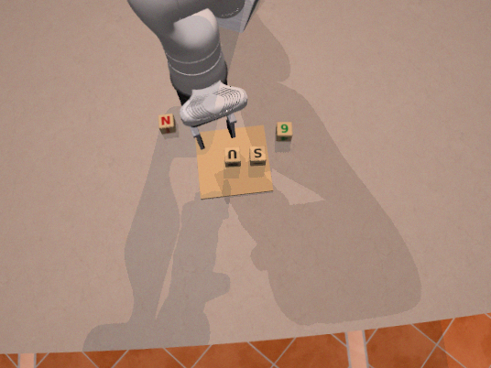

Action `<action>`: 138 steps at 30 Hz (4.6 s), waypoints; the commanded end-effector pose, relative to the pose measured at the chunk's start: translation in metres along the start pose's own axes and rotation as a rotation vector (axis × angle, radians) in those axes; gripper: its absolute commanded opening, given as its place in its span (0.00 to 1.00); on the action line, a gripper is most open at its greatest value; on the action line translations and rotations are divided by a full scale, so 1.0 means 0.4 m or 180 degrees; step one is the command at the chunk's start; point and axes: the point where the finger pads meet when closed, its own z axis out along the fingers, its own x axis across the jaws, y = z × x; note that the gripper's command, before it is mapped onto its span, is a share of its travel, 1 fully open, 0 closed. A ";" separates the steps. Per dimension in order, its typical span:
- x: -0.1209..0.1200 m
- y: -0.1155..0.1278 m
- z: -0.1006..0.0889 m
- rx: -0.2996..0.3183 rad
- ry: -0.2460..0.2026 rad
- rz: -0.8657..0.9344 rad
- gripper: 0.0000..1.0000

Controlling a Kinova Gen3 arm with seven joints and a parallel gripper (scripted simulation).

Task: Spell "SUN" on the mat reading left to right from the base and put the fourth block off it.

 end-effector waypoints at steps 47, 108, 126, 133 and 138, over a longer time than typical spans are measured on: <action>0.184 0.242 -0.004 0.0118 -0.0014 0.5425 1.00; 0.189 0.258 -0.003 0.0134 -0.0018 0.5757 1.00; 0.189 0.255 0.041 0.0134 -0.0013 0.5757 1.00; 0.189 0.253 0.074 0.0134 -0.0013 0.5757 1.00; 0.189 0.252 0.093 0.0134 -0.0014 0.5757 1.00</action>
